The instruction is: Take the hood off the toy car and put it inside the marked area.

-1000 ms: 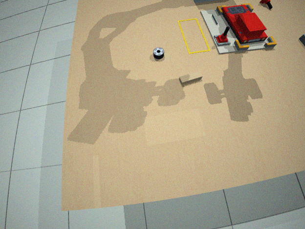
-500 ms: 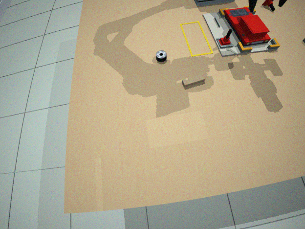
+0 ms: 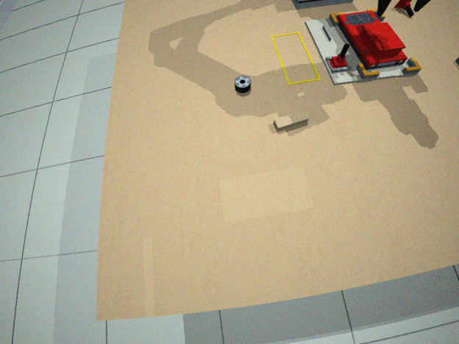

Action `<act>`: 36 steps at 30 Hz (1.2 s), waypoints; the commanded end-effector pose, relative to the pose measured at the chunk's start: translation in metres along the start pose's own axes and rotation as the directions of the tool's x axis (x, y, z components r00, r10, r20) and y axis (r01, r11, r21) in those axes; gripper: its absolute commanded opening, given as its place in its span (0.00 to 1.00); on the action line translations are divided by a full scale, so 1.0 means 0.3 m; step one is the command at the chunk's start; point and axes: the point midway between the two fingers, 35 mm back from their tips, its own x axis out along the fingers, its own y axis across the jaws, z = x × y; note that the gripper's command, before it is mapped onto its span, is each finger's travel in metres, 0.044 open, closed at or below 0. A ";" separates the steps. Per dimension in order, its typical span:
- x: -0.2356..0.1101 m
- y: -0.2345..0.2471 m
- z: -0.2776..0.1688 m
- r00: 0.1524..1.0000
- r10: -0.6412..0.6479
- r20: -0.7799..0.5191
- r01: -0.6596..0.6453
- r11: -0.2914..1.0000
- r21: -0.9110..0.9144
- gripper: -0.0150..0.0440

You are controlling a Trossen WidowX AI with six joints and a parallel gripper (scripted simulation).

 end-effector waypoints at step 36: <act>0.080 0.006 -0.001 1.000 -0.006 -0.009 0.006 1.000 0.002 1.00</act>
